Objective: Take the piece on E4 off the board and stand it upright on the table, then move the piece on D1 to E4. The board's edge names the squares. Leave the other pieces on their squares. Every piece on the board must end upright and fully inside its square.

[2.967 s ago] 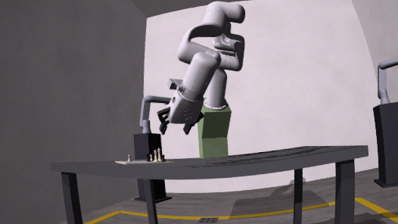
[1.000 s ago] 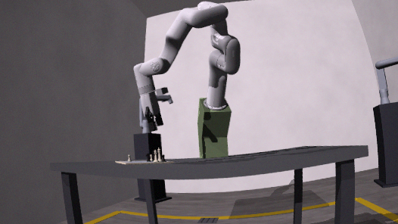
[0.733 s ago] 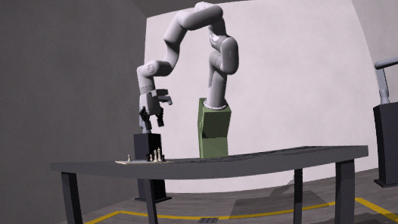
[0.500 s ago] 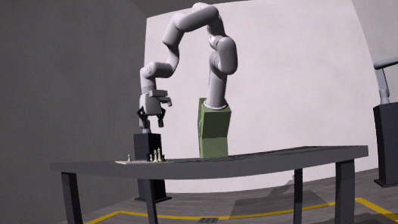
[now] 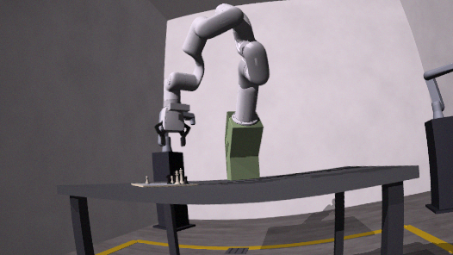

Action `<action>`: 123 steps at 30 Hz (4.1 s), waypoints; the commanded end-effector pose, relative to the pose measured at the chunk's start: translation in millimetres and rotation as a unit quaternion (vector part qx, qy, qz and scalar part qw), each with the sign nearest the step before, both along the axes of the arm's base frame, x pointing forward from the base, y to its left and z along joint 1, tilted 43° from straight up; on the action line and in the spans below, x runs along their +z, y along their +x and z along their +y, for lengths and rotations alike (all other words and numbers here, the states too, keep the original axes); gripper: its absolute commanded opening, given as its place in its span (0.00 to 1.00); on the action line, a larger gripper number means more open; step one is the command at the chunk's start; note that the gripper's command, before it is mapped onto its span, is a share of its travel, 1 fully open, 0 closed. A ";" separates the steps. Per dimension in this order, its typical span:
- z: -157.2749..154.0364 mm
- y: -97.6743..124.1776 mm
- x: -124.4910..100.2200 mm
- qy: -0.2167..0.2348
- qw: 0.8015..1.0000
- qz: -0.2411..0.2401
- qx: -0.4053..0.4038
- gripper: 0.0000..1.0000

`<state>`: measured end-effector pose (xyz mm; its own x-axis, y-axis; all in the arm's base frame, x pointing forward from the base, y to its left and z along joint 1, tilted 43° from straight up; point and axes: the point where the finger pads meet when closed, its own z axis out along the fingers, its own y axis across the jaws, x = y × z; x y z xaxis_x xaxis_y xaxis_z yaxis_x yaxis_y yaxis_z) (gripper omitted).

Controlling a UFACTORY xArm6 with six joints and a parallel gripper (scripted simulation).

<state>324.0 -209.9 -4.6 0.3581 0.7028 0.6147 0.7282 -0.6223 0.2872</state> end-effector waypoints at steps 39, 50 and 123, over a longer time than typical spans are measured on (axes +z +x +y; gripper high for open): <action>11.9 21.4 -26.7 0.000 1.000 -0.001 -0.001 0.43; 11.9 21.4 -26.7 0.000 1.000 -0.001 -0.001 0.43; 29.8 52.0 -65.1 0.000 1.000 -0.001 -0.001 0.43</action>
